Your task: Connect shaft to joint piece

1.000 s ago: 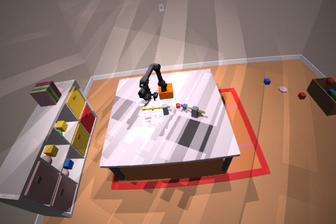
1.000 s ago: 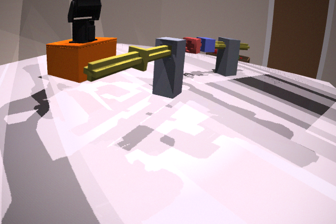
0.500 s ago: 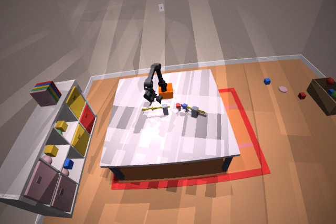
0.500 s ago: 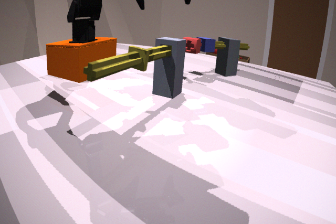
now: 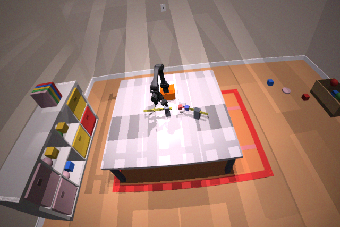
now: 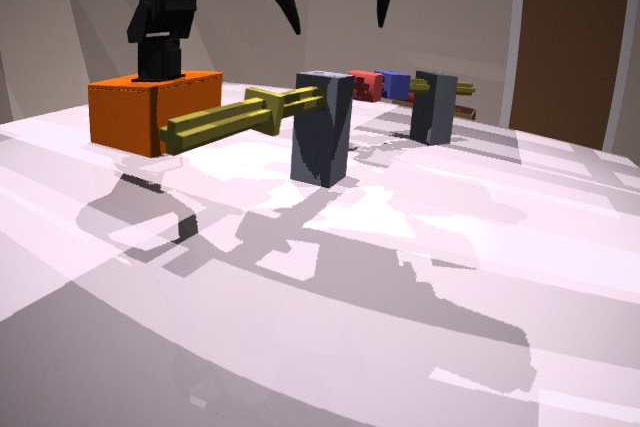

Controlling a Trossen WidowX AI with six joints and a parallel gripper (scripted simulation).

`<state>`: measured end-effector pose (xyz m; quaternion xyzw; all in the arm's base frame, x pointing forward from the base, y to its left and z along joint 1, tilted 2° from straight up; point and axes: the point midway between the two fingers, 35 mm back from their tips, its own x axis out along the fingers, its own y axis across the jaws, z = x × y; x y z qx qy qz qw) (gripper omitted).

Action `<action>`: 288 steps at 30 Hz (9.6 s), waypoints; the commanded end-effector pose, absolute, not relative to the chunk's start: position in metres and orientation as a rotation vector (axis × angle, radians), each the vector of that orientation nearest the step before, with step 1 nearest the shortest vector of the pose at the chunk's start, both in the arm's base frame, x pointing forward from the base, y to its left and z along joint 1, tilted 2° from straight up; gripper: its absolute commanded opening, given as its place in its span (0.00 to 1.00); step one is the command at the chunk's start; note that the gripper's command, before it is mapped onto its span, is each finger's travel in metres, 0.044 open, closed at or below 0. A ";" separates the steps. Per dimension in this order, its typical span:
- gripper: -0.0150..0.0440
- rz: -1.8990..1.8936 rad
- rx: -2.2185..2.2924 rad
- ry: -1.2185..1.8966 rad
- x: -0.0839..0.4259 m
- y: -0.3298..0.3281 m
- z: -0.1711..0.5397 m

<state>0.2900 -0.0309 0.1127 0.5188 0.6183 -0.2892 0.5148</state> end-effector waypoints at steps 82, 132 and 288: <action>1.00 -0.196 0.121 1.572 0.267 -0.210 0.104; 1.00 -1.366 1.179 1.226 0.268 -0.215 0.037; 0.25 -1.274 1.240 1.145 0.273 -0.117 0.004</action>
